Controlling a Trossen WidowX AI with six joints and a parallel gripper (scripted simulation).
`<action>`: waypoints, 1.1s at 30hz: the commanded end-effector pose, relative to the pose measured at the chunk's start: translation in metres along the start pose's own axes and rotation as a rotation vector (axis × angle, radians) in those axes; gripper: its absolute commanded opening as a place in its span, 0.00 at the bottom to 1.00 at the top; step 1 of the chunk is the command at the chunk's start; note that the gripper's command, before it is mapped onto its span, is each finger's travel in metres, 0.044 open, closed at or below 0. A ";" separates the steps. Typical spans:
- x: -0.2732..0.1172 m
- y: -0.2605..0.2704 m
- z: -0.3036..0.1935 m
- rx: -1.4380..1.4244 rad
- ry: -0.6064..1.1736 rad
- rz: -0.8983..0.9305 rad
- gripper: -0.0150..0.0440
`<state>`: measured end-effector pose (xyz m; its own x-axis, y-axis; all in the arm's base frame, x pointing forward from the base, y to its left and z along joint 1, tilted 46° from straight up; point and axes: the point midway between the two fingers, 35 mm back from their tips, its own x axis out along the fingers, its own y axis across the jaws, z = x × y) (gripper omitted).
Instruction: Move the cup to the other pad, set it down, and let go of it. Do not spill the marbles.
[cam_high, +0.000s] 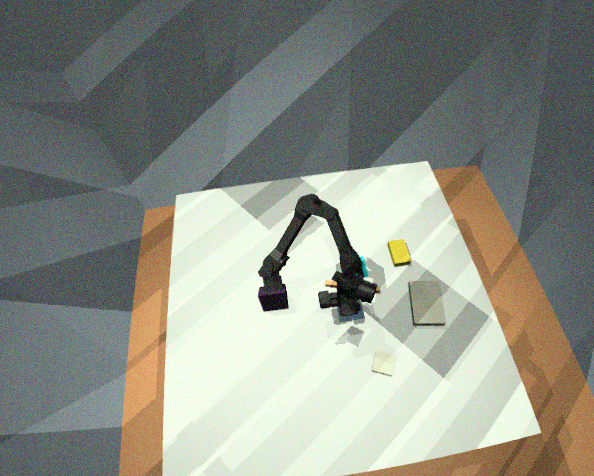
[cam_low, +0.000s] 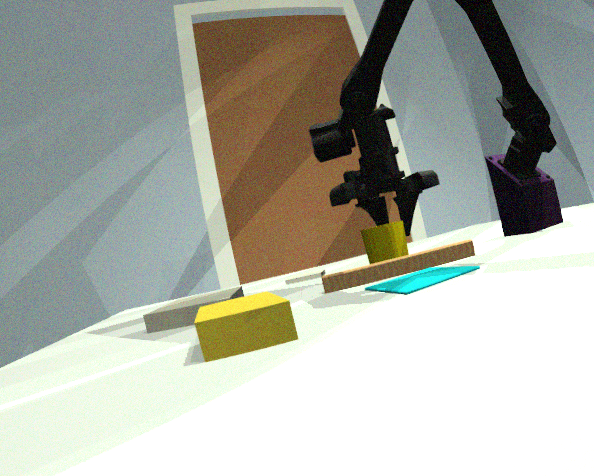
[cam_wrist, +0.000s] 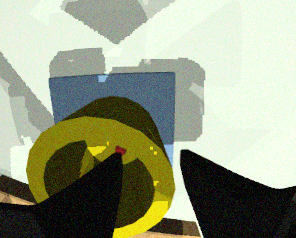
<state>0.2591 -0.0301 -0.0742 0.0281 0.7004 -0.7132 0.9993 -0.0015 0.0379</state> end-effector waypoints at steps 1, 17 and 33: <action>0.009 -0.004 -0.001 0.010 0.011 -0.007 0.54; 0.011 -0.003 -0.001 0.003 0.005 -0.006 0.47; 0.011 -0.003 -0.001 0.003 0.005 -0.006 0.29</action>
<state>0.2566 -0.0217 -0.0811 0.0212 0.7043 -0.7096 0.9995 0.0007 0.0306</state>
